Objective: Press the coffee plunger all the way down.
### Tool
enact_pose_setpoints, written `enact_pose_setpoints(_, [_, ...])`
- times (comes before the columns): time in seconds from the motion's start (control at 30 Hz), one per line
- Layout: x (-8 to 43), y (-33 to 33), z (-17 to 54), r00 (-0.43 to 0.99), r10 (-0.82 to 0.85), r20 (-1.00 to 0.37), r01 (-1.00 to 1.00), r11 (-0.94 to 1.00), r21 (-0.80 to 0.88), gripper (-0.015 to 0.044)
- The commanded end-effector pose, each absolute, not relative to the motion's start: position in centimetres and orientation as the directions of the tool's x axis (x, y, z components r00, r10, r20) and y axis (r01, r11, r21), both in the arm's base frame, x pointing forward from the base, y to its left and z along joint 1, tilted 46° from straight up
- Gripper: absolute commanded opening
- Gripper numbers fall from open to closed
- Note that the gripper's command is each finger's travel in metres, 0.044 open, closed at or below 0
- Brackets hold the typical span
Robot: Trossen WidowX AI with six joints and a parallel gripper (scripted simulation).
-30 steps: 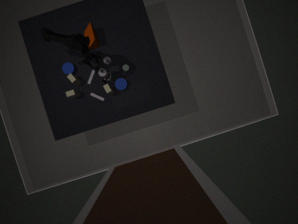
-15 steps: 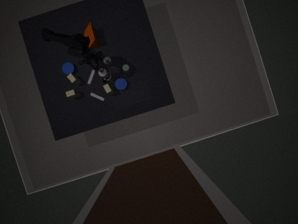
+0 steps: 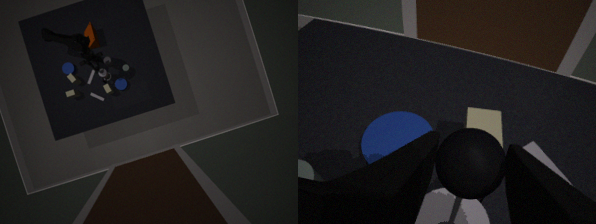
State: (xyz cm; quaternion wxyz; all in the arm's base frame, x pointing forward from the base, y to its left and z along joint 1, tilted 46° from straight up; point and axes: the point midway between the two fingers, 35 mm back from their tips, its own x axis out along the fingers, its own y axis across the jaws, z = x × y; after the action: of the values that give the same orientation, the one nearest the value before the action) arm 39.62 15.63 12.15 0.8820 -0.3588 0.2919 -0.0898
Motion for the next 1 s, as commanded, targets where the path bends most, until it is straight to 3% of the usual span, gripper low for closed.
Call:
enact_pose_setpoints(0.0, [39.4,14.1,10.5,0.794,-0.384,-0.471,-0.062,0.721,-0.691,0.0129])
enact_pose_setpoints(0.97, [39.2,10.9,7.0,0.794,-0.384,-0.471,-0.062,0.72,-0.691,0.0129])
